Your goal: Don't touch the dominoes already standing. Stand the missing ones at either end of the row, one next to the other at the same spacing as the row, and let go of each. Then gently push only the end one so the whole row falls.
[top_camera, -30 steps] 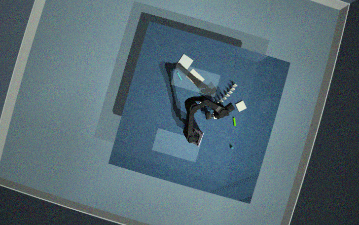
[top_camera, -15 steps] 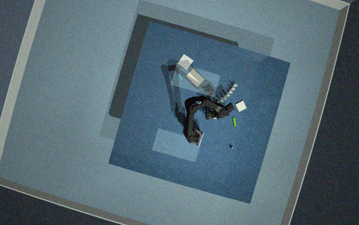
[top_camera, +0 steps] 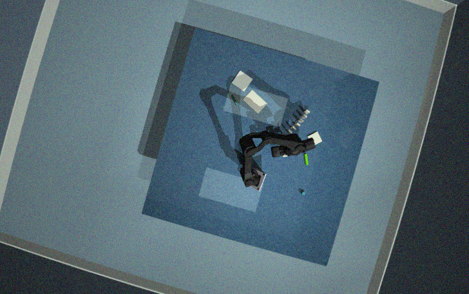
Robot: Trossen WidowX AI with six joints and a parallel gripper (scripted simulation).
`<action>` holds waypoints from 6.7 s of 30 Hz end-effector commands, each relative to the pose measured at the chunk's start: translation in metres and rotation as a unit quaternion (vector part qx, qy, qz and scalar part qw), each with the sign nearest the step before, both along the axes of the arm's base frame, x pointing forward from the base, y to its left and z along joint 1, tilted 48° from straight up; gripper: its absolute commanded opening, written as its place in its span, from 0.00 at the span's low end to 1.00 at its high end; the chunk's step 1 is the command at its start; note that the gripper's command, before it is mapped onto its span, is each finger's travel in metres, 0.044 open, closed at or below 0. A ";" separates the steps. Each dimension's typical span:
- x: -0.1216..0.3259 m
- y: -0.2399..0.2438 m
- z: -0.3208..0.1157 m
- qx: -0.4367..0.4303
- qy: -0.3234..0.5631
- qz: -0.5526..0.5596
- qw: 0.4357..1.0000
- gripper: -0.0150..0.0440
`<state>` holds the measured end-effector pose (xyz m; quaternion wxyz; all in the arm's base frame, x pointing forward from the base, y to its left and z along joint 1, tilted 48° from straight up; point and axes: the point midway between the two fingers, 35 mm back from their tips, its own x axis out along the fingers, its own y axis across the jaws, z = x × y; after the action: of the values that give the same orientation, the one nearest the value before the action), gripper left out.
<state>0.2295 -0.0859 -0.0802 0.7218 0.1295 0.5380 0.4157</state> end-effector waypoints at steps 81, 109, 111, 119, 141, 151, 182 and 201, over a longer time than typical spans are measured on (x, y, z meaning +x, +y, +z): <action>-0.023 -0.088 -0.130 -0.219 0.334 -0.631 0.665 0.44; -0.026 -0.077 -0.105 -0.264 0.128 -0.752 0.591 0.44; -0.027 -0.076 -0.099 -0.262 0.113 -0.760 0.584 0.44; -0.029 -0.073 -0.074 -0.247 0.050 -0.792 0.557 0.44; -0.036 -0.066 -0.019 -0.197 -0.052 -0.839 0.505 0.44; -0.036 -0.066 -0.019 -0.197 -0.052 -0.839 0.505 0.44; -0.023 -0.003 -0.079 -0.198 -0.036 -0.838 0.507 0.44; -0.026 0.015 -0.095 -0.199 -0.049 -0.836 0.508 0.44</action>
<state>0.2043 -0.0711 -0.1746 0.7671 0.3515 0.2146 -0.4919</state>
